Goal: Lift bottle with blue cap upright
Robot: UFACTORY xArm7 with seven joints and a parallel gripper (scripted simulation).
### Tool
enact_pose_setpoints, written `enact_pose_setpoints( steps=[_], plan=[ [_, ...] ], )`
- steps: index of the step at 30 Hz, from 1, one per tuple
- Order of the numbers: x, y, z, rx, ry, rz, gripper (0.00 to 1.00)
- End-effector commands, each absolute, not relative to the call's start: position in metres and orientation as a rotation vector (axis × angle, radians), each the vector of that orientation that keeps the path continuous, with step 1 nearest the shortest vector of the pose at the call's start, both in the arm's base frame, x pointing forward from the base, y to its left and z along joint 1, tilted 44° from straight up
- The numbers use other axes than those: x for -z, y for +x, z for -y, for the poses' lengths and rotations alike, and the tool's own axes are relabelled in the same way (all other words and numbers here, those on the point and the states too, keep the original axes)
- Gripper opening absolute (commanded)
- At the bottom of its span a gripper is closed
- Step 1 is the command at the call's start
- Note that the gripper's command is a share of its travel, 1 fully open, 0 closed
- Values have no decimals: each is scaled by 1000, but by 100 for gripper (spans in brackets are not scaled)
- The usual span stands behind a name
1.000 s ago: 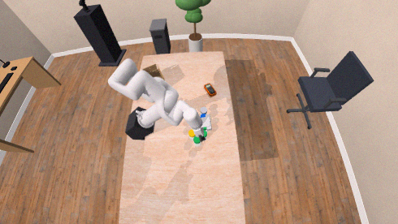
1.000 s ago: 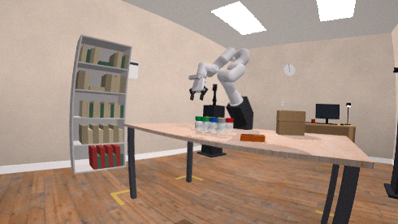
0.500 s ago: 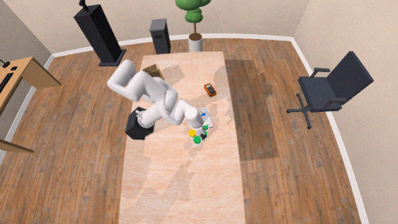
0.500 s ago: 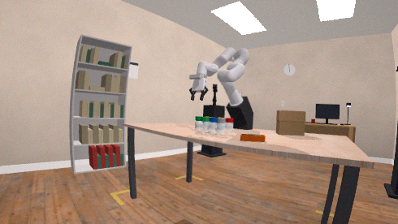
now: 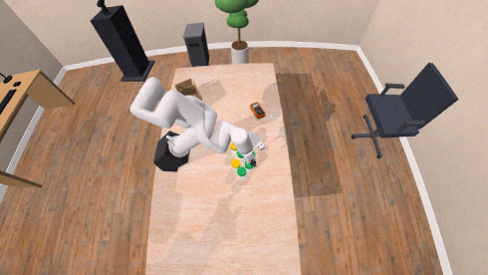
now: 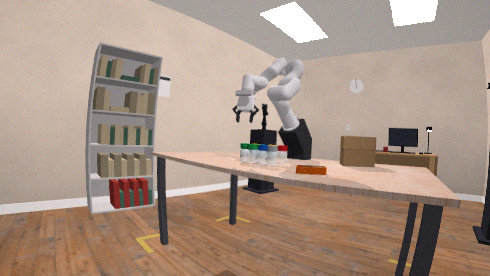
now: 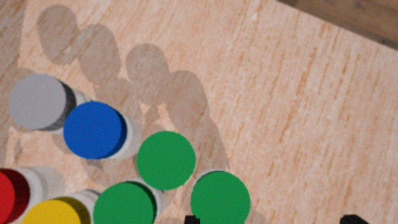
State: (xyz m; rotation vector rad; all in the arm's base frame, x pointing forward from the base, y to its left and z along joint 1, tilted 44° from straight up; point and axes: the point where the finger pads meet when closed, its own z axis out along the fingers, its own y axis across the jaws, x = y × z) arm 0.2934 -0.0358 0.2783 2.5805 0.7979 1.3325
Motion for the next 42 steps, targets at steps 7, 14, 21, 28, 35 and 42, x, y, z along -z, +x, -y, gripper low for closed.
enact_pose_setpoints(
  steps=[7, 14, 21, 28, 35, 42],
  plan=[
    [-286, 291, 22, -1240, 2448, -1068, 79],
    [-291, 289, 14, -1177, 2350, -1231, 79],
    [-295, 286, 6, -1113, 2241, -1384, 79],
    [-300, 283, -1, -1047, 2123, -1526, 79],
    [-306, 280, -9, -971, 1978, -1675, 79],
    [-311, 277, -14, -913, 1863, -1778, 79]
  ],
)
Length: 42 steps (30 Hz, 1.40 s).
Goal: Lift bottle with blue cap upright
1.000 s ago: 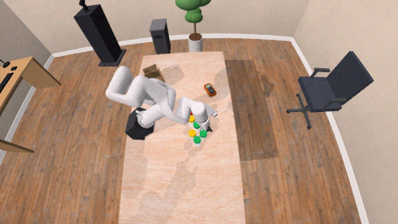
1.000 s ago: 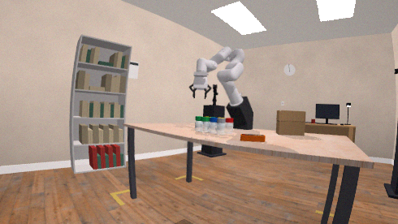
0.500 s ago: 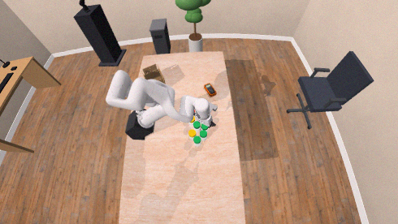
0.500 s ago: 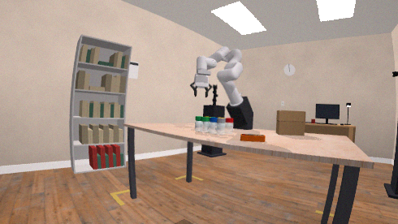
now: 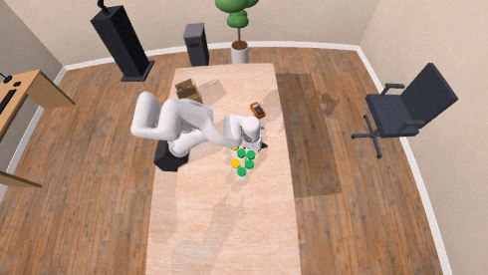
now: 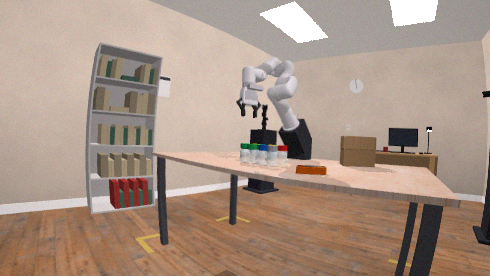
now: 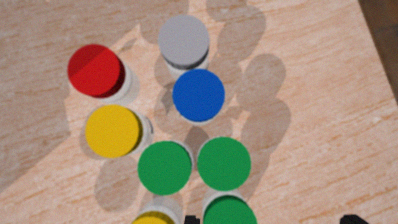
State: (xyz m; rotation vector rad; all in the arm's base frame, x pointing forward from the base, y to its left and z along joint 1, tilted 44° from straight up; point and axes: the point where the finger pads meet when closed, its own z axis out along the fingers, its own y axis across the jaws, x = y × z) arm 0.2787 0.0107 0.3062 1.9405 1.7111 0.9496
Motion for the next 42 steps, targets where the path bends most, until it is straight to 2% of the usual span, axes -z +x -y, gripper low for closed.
enact_pose_setpoints(
  steps=[1, 42],
  plan=[
    [-312, 276, -15, -903, 1844, -1794, 79],
    [-354, 253, -41, -487, 957, -2253, 79]
  ],
)
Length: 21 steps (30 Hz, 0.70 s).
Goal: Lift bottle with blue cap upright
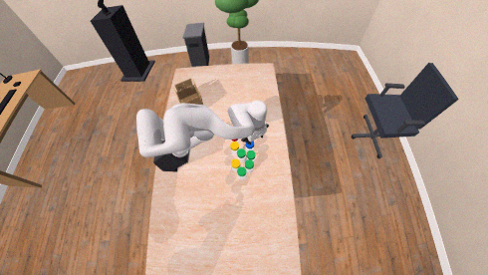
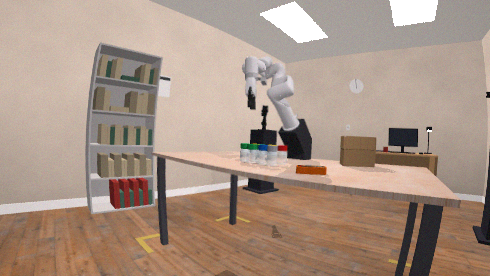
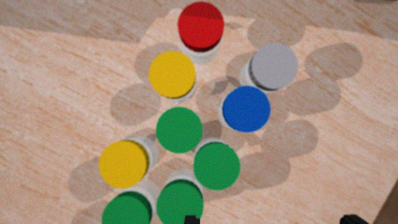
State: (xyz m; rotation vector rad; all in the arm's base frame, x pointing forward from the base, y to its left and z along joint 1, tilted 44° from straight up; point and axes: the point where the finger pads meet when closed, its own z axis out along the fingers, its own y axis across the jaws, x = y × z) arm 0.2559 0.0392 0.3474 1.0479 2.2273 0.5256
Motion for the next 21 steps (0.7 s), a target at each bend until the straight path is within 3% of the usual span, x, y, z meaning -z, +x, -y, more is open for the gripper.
enact_pose_setpoints(
  steps=[1, 21],
  plan=[
    [-355, 253, -41, -476, 934, -2259, 79],
    [-369, 246, -46, -365, 693, -2308, 79]
  ],
)
